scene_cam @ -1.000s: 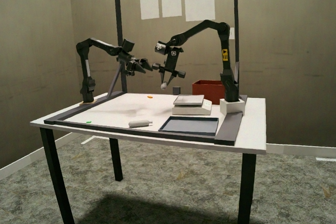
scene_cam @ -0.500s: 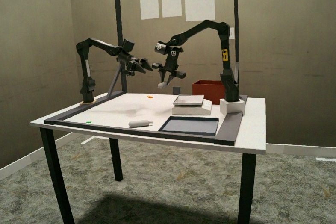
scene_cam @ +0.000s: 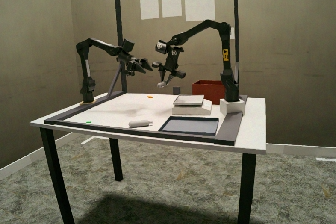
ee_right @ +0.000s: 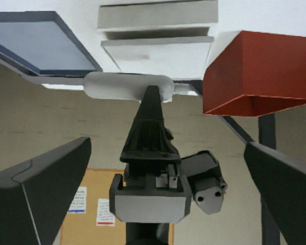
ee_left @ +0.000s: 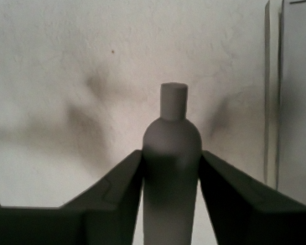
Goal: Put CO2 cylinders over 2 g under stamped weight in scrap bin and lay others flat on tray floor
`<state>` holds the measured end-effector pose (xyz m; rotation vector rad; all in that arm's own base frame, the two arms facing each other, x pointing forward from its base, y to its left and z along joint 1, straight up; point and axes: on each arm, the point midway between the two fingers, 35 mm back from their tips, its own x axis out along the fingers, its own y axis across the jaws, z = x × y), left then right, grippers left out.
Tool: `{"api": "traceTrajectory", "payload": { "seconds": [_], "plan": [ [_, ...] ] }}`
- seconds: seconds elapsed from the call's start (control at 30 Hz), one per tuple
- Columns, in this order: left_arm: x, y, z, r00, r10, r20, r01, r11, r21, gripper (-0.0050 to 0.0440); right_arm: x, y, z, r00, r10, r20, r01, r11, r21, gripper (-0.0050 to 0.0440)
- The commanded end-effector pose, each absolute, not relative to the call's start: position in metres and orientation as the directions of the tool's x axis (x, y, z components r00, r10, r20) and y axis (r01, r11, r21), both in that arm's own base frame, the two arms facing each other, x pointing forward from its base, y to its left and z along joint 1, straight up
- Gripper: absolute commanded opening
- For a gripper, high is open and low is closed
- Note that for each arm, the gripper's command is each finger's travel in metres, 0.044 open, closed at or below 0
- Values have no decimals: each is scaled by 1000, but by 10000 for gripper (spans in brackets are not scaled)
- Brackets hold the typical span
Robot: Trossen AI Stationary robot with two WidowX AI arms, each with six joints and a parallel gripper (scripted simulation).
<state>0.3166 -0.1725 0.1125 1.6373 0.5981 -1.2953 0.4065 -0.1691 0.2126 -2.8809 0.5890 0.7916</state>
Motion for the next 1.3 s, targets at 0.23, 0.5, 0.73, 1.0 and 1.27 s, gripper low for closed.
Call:
{"api": "traceTrajectory", "payload": {
  "seconds": [0.23,0.5,0.73,1.0,1.27],
  "plan": [
    [297,-161,117,520,-271,-810,710,-391,586,-50,407,-169,225,804,-345,-484,-391,-920,8,440],
    [298,-162,119,615,-323,-719,630,-348,695,-50,407,-169,225,804,-345,-484,-391,-920,8,440],
    [295,-160,112,681,-359,-638,558,-310,770,-50,407,-169,225,804,-345,-484,-391,-920,8,440],
    [297,-162,110,737,-391,-551,481,-269,834,-50,407,-169,225,804,-345,-484,-391,-920,8,440],
    [300,-164,101,778,-413,-473,412,-231,881,-50,407,-169,225,804,-345,-484,-391,-920,8,440]
  ]
}}
